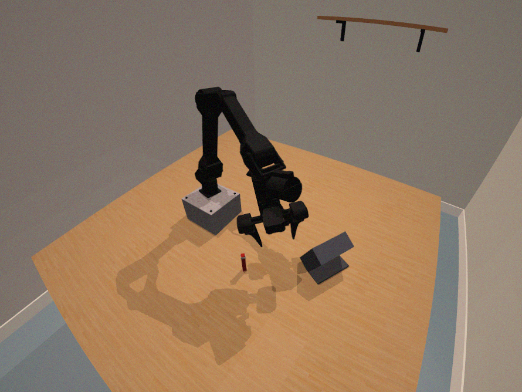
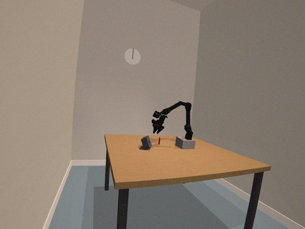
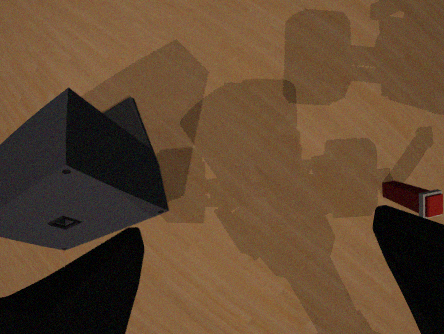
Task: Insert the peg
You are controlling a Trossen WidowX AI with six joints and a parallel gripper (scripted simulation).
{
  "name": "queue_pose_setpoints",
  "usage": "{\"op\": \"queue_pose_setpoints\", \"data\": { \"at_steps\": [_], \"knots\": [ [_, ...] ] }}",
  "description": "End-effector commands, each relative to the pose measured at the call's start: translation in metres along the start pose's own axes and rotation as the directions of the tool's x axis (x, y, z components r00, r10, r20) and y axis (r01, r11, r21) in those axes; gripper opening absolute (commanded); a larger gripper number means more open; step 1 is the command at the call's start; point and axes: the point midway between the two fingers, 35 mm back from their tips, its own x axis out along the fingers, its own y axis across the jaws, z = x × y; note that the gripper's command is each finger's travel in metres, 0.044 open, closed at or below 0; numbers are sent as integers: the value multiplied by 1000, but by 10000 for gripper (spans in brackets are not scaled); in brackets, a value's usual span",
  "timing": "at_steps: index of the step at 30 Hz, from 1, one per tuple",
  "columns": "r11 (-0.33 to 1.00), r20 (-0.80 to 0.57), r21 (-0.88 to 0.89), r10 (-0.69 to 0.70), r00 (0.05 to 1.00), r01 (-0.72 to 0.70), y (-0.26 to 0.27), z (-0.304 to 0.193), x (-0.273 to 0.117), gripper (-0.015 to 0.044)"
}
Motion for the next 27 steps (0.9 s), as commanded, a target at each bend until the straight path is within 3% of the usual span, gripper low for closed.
{"op": "queue_pose_setpoints", "data": {
  "at_steps": [1,19,27],
  "knots": [
    [999,-49,-19,-38,998,38,-18,1,6,440],
    [985,-277,-98,-163,947,141,-99,-4,12,440],
    [985,-286,-101,-165,944,141,-101,-5,16,440]
  ]
}}
